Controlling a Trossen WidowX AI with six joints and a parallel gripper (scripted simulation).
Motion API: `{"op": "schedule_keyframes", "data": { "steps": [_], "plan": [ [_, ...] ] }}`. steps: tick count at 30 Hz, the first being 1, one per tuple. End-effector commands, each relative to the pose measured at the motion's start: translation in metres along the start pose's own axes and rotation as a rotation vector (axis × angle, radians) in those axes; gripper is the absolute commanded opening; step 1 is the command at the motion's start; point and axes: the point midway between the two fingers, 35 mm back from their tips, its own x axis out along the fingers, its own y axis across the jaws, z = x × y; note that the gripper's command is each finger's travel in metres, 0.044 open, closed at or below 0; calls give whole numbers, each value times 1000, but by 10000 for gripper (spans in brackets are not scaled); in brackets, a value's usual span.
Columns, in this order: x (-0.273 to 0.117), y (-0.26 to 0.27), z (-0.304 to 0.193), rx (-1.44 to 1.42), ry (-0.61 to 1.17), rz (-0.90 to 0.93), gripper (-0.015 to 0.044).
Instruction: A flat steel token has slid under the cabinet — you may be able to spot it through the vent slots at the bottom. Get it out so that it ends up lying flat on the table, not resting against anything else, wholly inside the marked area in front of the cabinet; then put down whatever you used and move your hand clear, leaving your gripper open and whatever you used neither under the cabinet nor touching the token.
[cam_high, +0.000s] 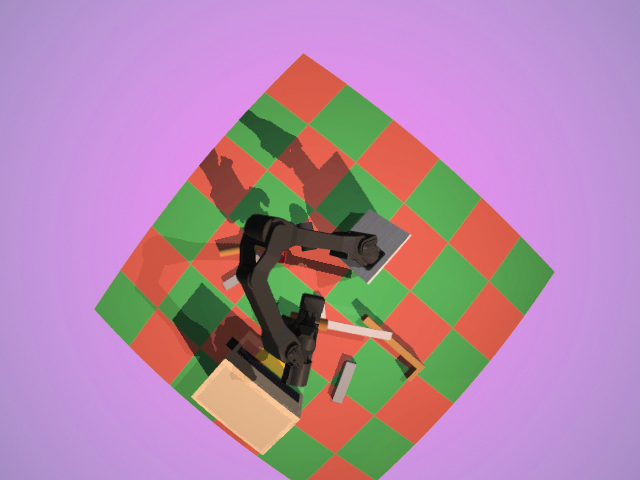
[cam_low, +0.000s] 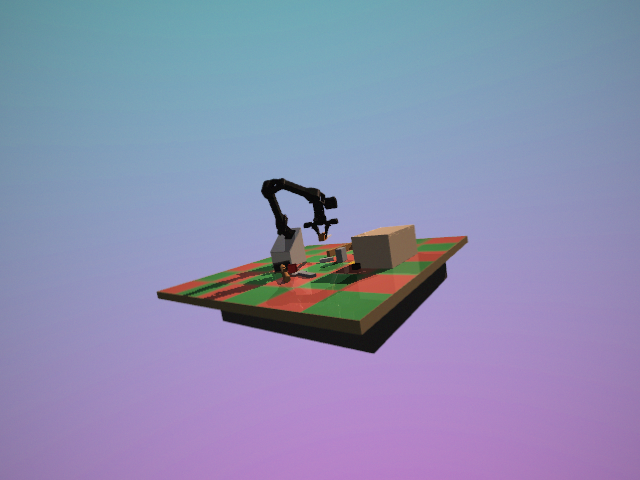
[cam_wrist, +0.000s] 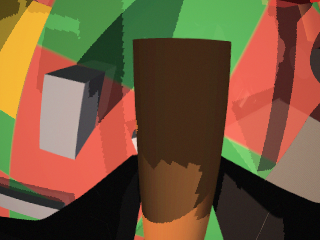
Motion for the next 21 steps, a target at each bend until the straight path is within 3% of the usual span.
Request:
{"op": "schedule_keyframes", "data": {
  "steps": [1, 21],
  "plan": [
    [0, 0, -1, -47, 4, 4, 0],
    [1, 0, 0, -240, 3, 5, 0]
  ]
}}
